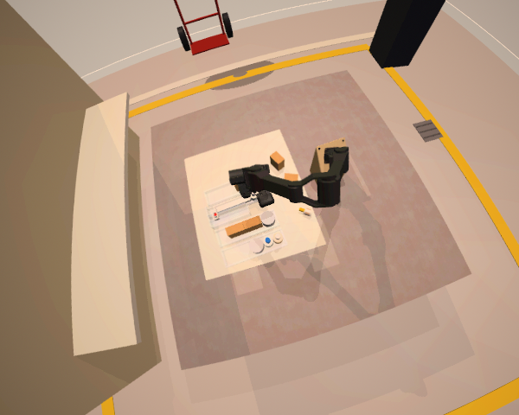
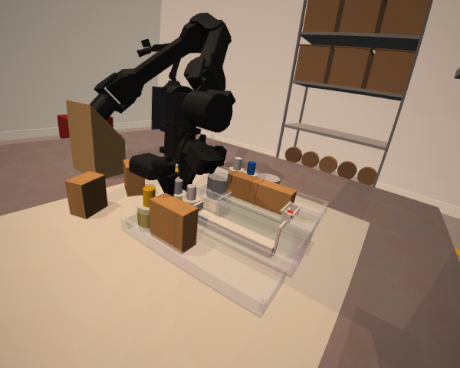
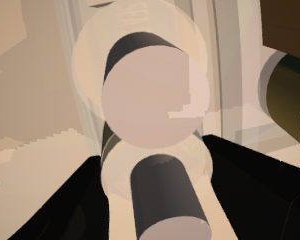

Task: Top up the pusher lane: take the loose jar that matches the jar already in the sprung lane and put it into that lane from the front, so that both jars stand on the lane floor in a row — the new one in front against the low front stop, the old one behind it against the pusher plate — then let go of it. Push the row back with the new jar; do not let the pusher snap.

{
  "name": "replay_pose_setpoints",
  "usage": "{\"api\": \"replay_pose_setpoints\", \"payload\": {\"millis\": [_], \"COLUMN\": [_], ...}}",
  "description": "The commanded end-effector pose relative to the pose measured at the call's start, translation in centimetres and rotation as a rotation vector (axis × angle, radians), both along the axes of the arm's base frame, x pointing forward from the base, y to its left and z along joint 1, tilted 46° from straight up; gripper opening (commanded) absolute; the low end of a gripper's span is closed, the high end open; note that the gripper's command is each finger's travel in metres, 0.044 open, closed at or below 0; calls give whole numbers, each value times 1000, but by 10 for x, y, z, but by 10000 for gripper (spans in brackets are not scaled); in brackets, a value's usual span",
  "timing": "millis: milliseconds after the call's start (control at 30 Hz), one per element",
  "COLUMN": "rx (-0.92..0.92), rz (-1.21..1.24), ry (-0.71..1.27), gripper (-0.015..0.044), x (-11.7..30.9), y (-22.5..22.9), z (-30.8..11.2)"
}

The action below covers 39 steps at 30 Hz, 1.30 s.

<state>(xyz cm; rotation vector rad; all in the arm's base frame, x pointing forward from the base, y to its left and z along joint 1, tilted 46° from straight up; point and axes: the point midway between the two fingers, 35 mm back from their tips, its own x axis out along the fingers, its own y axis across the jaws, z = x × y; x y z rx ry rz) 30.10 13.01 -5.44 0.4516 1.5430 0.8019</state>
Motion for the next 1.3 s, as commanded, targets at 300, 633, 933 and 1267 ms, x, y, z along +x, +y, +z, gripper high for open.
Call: {"api": "replay_pose_setpoints", "payload": {"millis": [300,633,933,1267], "rx": [3,3,2,1], "rz": [1,1,1,1], "ry": [-3,-3,-3,-2], "gripper": [131,271,271,271], "x": [0,0,3,-18], "y": [0,-2,-14,-20], "z": [0,2,14,13]}}
